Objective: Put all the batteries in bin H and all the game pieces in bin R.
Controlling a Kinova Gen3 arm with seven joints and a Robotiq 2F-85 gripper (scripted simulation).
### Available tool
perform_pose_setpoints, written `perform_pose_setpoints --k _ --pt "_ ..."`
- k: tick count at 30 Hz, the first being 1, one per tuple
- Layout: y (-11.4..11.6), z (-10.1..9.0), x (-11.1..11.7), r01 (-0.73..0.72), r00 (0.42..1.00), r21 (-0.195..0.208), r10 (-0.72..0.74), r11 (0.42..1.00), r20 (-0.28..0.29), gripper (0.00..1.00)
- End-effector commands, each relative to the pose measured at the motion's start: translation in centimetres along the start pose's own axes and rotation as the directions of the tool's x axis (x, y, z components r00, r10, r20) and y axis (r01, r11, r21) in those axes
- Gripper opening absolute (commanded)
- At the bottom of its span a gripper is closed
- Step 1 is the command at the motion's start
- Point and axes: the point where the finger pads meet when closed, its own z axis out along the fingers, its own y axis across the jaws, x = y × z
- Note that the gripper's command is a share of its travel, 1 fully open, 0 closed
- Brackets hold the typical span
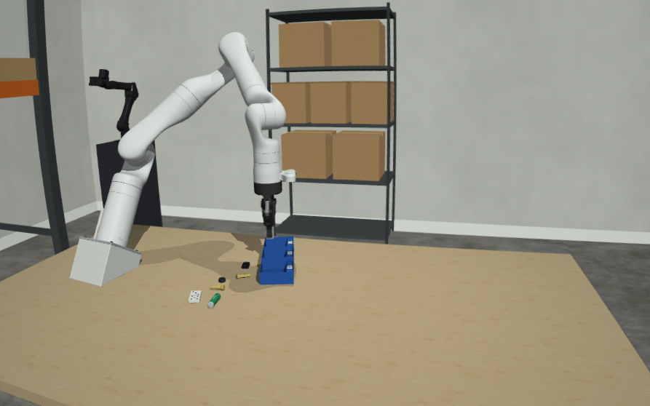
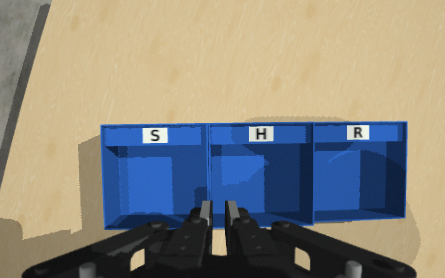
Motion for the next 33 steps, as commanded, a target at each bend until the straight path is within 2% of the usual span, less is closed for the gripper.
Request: perform_pose_setpoints --k 1,5,9,14,22,24,33 --pt "-2.1 -0.2 0.0 0.013 1.000 -0.007 -0.013 1.000 0.001 0.09" --pt "-4.2 -0.1 -0.1 0.014 1.000 -0.007 -0.014 1.000 0.001 0.09" --pt "-5.0 -0.2 -0.1 0.013 1.000 -0.008 -0.013 1.000 0.000 0.09" --pt "-4.9 -0.2 0.1 0.013 1.000 -0.009 -0.013 1.000 -0.002 0.09" --pt "-5.1 2.2 0.0 0.019 1.000 -0.002 -0.019 1.000 -0.003 0.09" --pt "-5.1 2.2 0.0 0.019 1.000 -0.002 -0.019 1.000 -0.003 0.09" --pt "-5.1 4.6 0.0 0.018 1.000 -0.003 -0.018 1.000 -0.003 0.09"
